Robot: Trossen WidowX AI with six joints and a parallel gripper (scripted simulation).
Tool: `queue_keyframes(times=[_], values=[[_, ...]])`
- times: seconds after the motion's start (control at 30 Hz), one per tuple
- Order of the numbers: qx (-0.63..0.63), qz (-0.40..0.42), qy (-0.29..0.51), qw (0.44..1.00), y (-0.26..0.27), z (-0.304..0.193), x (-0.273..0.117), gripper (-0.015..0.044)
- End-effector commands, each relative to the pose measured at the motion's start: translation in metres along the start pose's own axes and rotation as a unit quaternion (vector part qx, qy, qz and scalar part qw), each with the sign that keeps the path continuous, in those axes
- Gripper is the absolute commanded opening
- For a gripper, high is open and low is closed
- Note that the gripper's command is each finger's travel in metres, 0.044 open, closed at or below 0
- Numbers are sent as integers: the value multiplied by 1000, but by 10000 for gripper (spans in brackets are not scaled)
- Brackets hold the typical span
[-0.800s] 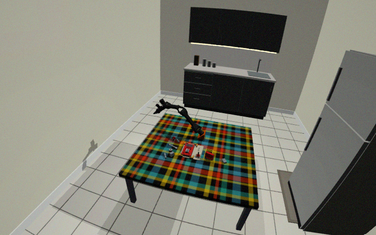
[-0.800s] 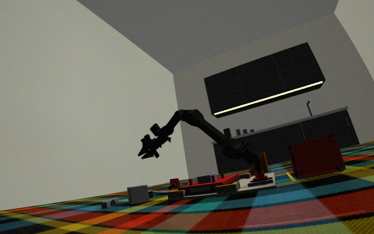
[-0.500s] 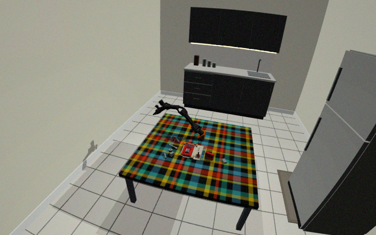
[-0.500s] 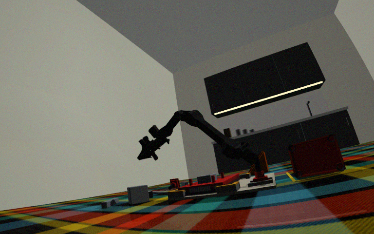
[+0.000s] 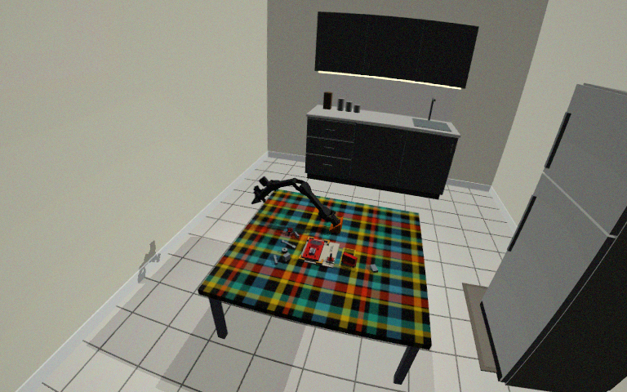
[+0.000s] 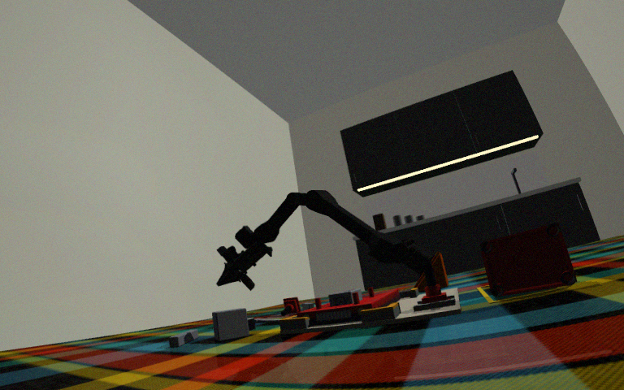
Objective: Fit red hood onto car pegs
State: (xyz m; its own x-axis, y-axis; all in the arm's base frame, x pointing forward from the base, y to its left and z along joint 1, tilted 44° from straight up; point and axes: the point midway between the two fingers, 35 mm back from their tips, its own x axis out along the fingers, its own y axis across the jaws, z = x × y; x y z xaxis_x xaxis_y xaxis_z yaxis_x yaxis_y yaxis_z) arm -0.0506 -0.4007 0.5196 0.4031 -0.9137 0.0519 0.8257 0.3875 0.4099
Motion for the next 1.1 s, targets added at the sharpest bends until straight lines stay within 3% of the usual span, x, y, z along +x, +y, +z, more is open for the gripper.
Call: queue_keyframes(times=[0.0, 0.53, 1.07], values=[[40, 13, 24, 999, 10, -21, 20, 0], [166, 60, 135, 975, 81, -113, 81, 0], [253, 79, 265, 927, 173, -219, 106, 0]])
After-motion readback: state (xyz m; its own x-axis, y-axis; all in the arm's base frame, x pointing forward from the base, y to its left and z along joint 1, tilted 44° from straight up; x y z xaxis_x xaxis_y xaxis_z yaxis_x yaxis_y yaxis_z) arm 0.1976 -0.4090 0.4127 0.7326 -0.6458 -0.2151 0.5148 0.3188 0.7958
